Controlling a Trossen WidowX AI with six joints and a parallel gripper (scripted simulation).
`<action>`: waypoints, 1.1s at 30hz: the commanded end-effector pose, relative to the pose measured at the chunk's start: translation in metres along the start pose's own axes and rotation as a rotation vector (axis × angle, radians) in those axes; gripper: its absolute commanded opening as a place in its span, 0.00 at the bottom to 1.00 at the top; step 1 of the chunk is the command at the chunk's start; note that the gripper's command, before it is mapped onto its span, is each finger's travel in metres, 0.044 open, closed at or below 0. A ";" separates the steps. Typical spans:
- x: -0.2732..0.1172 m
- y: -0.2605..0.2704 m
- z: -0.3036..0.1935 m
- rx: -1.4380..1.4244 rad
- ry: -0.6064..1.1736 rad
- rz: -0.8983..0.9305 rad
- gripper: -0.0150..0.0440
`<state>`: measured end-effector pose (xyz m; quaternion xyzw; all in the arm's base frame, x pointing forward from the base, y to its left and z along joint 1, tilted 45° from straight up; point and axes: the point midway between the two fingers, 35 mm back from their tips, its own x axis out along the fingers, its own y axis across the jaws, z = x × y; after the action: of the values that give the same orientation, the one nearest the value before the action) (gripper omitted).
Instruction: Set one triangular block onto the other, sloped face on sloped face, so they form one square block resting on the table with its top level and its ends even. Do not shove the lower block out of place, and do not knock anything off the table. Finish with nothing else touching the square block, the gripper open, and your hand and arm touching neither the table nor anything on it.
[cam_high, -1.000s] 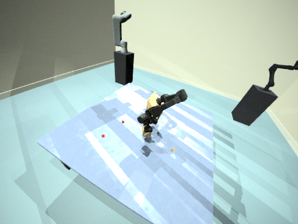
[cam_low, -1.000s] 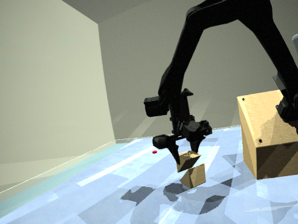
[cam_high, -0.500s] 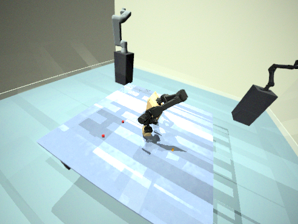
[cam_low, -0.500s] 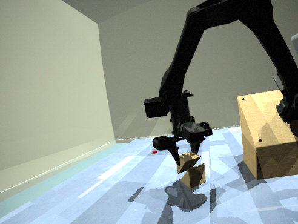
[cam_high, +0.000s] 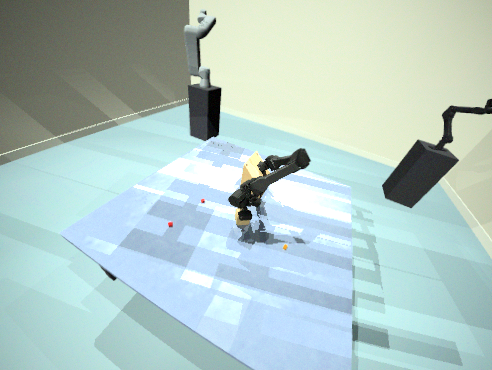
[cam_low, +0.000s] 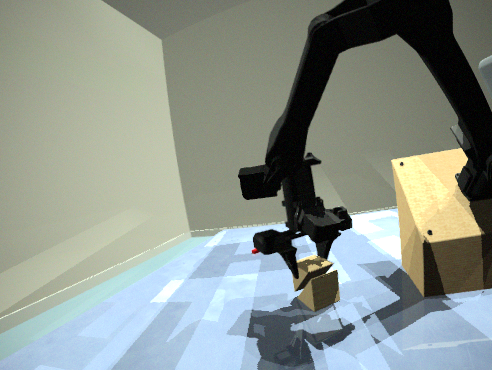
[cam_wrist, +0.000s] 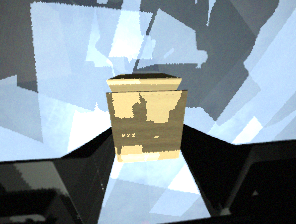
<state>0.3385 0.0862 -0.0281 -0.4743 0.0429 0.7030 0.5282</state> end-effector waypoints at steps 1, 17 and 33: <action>0.002 0.000 0.001 0.005 -0.003 -0.002 0.25; 0.009 0.000 0.005 0.005 -0.004 -0.003 0.25; 0.010 0.000 0.005 0.007 -0.005 -0.003 0.25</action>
<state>0.3350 0.0950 -0.0328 -0.4725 0.0432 0.7037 0.5288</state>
